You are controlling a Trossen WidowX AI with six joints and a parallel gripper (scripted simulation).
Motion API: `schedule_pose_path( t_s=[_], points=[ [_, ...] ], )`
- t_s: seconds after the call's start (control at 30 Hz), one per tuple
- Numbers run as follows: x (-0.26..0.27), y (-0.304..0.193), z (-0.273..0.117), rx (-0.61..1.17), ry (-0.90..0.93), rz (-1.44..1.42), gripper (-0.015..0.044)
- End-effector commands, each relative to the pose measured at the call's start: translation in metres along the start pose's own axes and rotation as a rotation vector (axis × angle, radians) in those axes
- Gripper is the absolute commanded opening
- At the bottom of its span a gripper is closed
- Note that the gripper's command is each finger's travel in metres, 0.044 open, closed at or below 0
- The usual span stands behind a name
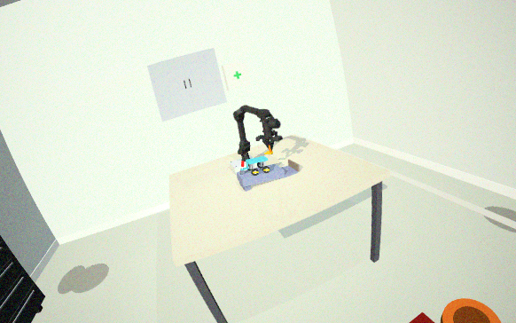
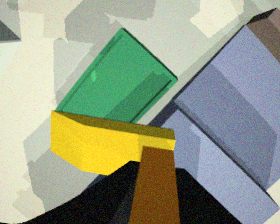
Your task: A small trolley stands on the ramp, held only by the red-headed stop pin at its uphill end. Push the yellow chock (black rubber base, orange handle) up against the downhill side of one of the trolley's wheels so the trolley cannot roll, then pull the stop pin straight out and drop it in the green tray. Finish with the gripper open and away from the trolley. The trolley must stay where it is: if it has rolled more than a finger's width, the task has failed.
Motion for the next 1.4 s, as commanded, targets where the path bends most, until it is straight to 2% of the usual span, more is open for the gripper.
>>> schedule_pose_path(
  t_s=[0.0, 0.73, 1.37],
  points=[
    [-0.001, 0.000, 0.000, 0.011, 0.010, -0.151, 0.0000],
    [-0.003, 0.003, 0.000, 0.038, 0.070, -0.948, 0.0000],
    [-0.024, -0.013, 0.006, 0.040, 0.071, -0.973, 0.0000]
  ],
)
Point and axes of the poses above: the point midway between the two fingers, 35 mm back from their tips, its own z axis out along the fingers, its own x axis across the jaws, y = z × x, the point moved 2 cm from there along -z, back along the fingers, and after that the axes turned 8 degrees about -z, right-handed, at the moved point
